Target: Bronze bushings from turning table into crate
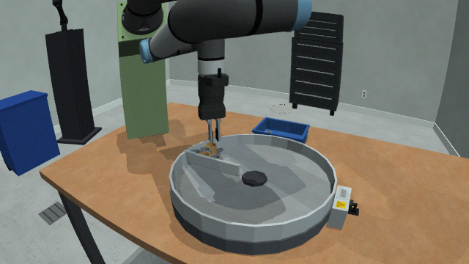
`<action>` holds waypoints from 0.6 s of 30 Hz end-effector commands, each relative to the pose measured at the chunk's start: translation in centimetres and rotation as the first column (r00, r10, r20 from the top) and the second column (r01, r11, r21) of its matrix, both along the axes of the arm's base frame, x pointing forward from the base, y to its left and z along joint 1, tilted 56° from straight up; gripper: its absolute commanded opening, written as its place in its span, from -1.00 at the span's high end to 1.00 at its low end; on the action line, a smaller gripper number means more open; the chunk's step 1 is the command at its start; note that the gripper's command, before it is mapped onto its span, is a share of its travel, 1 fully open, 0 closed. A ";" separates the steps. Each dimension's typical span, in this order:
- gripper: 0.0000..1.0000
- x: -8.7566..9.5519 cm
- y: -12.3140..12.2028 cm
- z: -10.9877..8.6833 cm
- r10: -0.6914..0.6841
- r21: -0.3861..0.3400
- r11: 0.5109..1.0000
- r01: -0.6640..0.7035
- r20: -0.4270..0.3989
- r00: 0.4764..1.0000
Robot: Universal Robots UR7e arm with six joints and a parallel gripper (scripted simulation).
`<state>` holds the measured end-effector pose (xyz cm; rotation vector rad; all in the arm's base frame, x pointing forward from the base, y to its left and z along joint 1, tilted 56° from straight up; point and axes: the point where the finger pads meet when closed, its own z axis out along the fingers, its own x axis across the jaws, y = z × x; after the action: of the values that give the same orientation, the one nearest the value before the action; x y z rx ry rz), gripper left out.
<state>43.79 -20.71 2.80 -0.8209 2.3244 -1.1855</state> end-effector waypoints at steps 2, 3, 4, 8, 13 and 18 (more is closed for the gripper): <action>0.21 0.1 -0.1 -0.1 0.000 0.000 1.000 0.000 0.001 1.000; 0.21 0.1 -0.1 -0.1 0.000 0.000 1.000 0.000 0.001 1.000; 0.21 0.1 -0.1 -0.1 0.000 0.000 1.000 0.000 0.001 1.000; 0.21 0.1 -0.1 -0.1 0.000 0.000 1.000 0.000 0.001 1.000; 0.21 0.3 -0.2 -0.2 0.000 0.000 1.000 0.000 0.001 1.000; 0.21 0.4 -0.3 -0.3 0.000 0.000 1.000 0.000 0.001 1.000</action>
<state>44.09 -21.00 2.52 -0.8209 2.3243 -1.1855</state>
